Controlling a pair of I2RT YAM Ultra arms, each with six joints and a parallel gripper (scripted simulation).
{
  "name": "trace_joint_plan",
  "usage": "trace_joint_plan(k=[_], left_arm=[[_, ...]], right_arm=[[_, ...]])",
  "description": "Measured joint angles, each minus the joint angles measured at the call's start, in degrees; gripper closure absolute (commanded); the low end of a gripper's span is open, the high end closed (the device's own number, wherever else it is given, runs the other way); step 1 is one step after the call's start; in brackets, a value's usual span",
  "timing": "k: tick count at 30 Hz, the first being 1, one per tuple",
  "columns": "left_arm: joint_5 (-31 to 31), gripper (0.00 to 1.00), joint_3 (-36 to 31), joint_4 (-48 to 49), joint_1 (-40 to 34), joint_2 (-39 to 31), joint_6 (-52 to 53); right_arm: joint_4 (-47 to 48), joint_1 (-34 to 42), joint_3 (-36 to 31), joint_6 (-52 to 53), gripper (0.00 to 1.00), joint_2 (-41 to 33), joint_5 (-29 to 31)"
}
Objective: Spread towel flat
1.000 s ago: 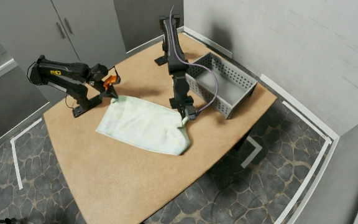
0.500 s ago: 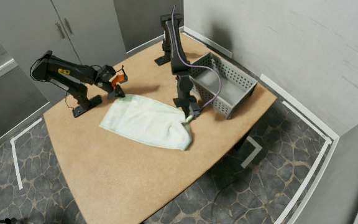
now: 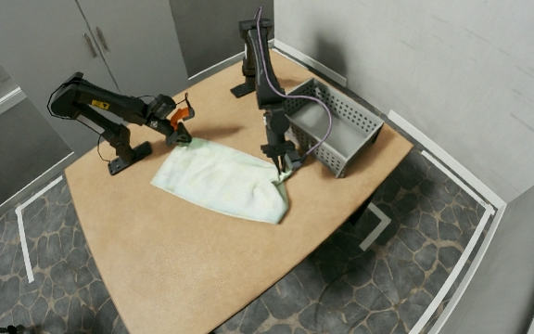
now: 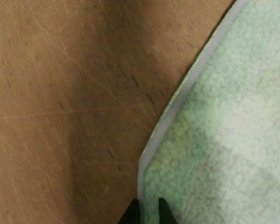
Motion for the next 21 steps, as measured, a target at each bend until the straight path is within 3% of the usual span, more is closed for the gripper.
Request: trace_joint_plan(k=[2,3,5,6,14,21], left_arm=[[0.0,0.67,-0.02,-0.59,-0.02,-0.24,0.0],[0.0,0.46,-0.02,-0.9,-0.02,-0.42,0.0],[0.0,0.46,-0.02,-1.68,-0.02,-0.96,0.0],[0.0,0.36,-0.02,-2.05,-0.04,-1.25,0.0],[0.0,0.36,0.76,-5.31,-0.04,-2.49,0.0],[0.0,0.36,6.45,-12.11,-0.04,-6.4,0.0]], right_arm=[[-0.81,0.0,0.52,0.0,0.67,0.0,0.0],[-1.09,-0.02,0.81,0.0,0.46,0.0,0.0],[-2.32,-0.02,1.49,0.0,0.46,-0.5,0.0],[-2.78,-0.02,1.81,0.0,0.36,-0.94,0.0],[-7.1,-0.02,4.24,0.0,0.36,-3.23,0.0],[-15.8,-0.07,12.11,0.0,0.36,-7.52,0.0]])
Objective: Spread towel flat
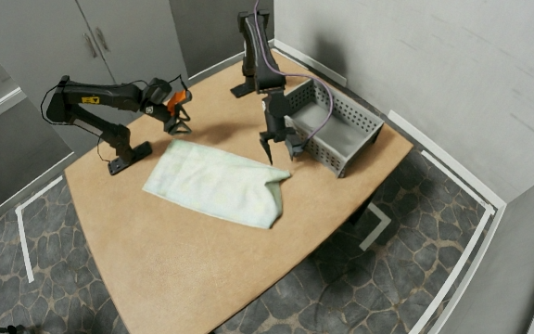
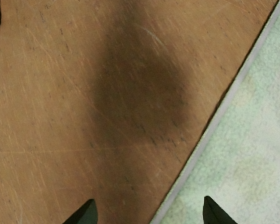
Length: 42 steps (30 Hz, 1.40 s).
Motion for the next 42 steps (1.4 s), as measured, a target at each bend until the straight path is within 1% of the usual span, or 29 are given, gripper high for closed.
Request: trace_joint_plan(k=[5,8,10,13,16,19,22,30,42], left_arm=[[0.0,0.36,4.96,-2.73,-0.98,1.38,0.0],[-0.02,0.36,6.8,-4.59,-1.73,2.47,0.0],[-0.02,0.36,9.88,-6.27,-2.34,4.35,0.0],[-0.02,0.36,16.09,-9.14,-3.52,7.61,0.0],[-0.02,0.36,23.21,-12.04,-4.85,10.86,0.0],[-0.02,0.36,30.03,-14.8,-5.9,13.75,0.0],[0.04,0.36,34.62,-17.16,-6.34,15.65,0.0],[0.04,0.36,36.52,-21.0,-6.03,16.85,0.0],[0.04,0.36,36.52,-22.25,-6.05,16.96,0.0]], right_arm=[[-4.66,-2.01,1.18,0.13,0.36,-2.89,0.07],[-7.23,-3.15,1.18,0.13,0.36,-3.96,-0.04],[-9.66,-5.2,1.33,0.2,0.36,-5.66,0.11],[-13.44,-9.05,2.4,0.37,0.36,-8.7,0.26],[-17.7,-13.29,5.03,0.57,0.36,-10.45,0.37],[-21.9,-17.22,8.37,0.63,0.36,-10.6,0.39],[-24.94,-19.78,10.62,0.59,0.36,-10.58,0.33],[-28.65,-20.76,11.13,0.13,0.36,-10.58,0.09],[-29.0,-20.79,11.13,0.09,0.36,-10.58,0.09]])
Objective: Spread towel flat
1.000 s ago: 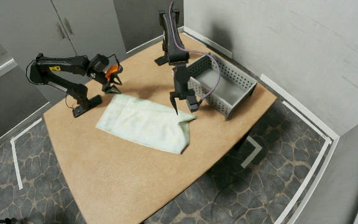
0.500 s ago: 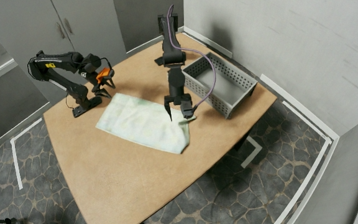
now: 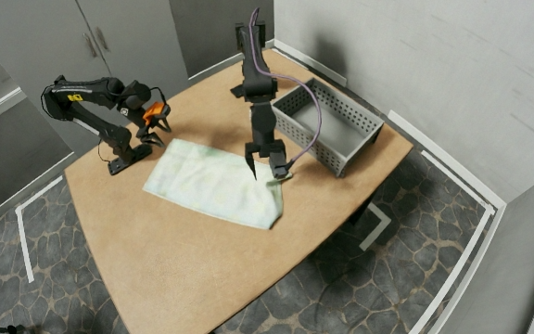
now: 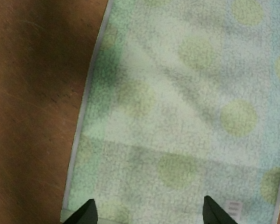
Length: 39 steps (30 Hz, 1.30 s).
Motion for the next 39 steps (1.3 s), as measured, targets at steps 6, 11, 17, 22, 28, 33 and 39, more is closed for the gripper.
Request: trace_joint_plan(k=[6,11,17,22,28,33,39], left_arm=[[0.0,0.36,0.0,-0.04,0.0,-0.02,0.0],[0.0,0.36,0.0,-0.04,0.0,0.0,0.0],[0.0,0.36,0.0,-0.04,0.0,0.0,0.0],[0.0,0.36,0.0,-0.04,0.0,0.0,0.0],[0.0,0.36,0.0,-0.04,0.0,0.0,0.0],[0.0,0.36,0.0,-0.04,0.0,0.0,0.0],[-0.48,0.66,0.0,-2.69,-1.4,0.0,1.68]], right_arm=[[0.0,0.0,0.0,0.0,0.36,0.0,0.0],[0.0,0.0,0.0,0.0,0.36,0.0,0.0],[0.0,0.0,0.0,0.0,0.36,0.0,0.0],[0.0,0.0,0.0,0.0,0.36,0.0,0.0],[0.0,0.0,0.0,0.0,0.36,0.0,0.0],[0.0,0.0,0.0,0.0,0.36,0.0,0.0],[-1.81,-8.48,0.0,-2.69,0.66,2.69,-2.64]])
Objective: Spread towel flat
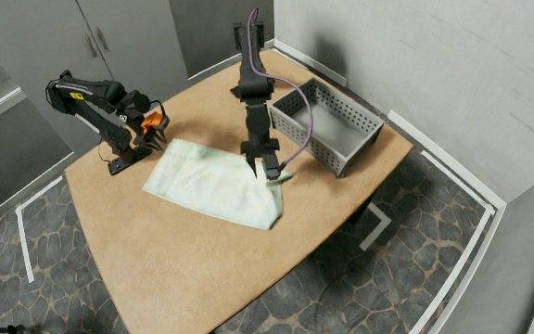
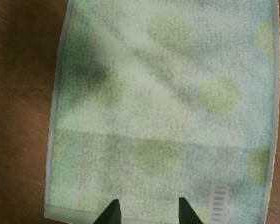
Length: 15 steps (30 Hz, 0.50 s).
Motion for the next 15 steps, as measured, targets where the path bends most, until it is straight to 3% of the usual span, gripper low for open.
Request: trace_joint_plan(k=[9,15], left_arm=[[-0.7,0.66,4.2,-12.17,-8.22,0.52,5.03],[-1.29,0.66,8.15,-19.91,-11.69,2.89,7.26]], right_arm=[[-4.76,-21.57,1.97,-10.97,0.66,13.79,-3.48],[-4.5,-30.03,1.84,-18.53,0.66,18.67,-4.09]])
